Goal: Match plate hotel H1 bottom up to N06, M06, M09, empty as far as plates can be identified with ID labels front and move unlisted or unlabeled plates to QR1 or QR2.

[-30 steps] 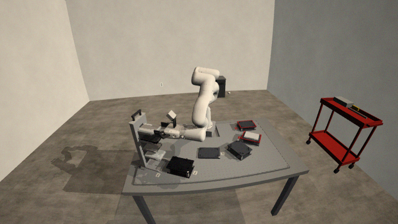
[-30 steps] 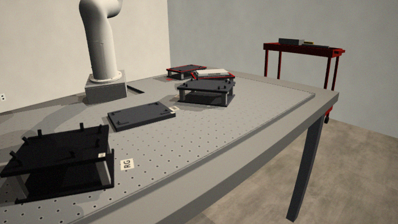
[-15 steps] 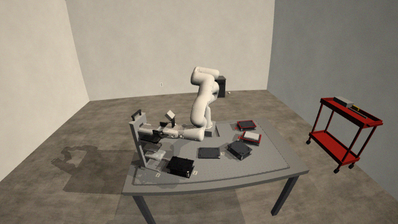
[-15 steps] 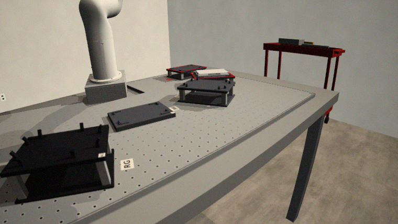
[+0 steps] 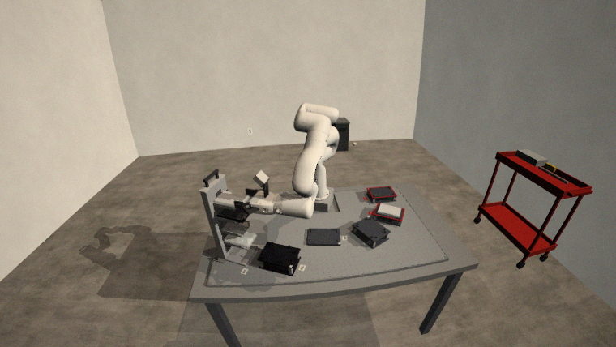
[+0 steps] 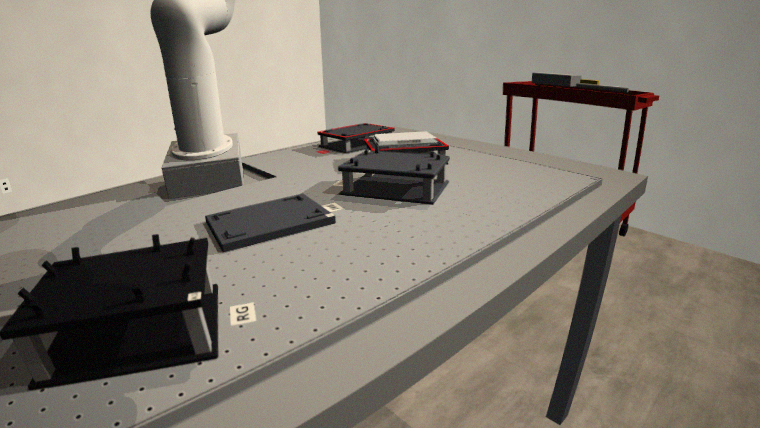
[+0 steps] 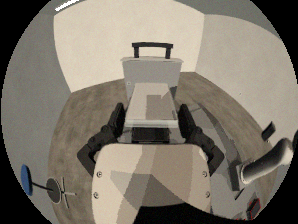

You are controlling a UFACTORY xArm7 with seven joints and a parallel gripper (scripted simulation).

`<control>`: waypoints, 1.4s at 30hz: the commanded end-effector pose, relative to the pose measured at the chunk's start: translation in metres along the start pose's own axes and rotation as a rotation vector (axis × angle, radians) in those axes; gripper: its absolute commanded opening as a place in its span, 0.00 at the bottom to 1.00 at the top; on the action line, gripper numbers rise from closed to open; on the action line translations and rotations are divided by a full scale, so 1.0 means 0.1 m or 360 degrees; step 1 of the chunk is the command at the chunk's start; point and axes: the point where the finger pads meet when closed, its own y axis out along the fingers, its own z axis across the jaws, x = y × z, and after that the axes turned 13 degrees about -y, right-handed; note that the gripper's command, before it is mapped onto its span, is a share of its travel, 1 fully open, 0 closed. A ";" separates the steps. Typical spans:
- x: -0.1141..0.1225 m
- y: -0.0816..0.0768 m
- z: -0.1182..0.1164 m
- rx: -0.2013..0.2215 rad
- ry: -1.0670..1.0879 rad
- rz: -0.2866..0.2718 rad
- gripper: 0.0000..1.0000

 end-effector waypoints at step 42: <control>-0.01 0.02 0.00 0.0001 0.0005 -0.0001 0.00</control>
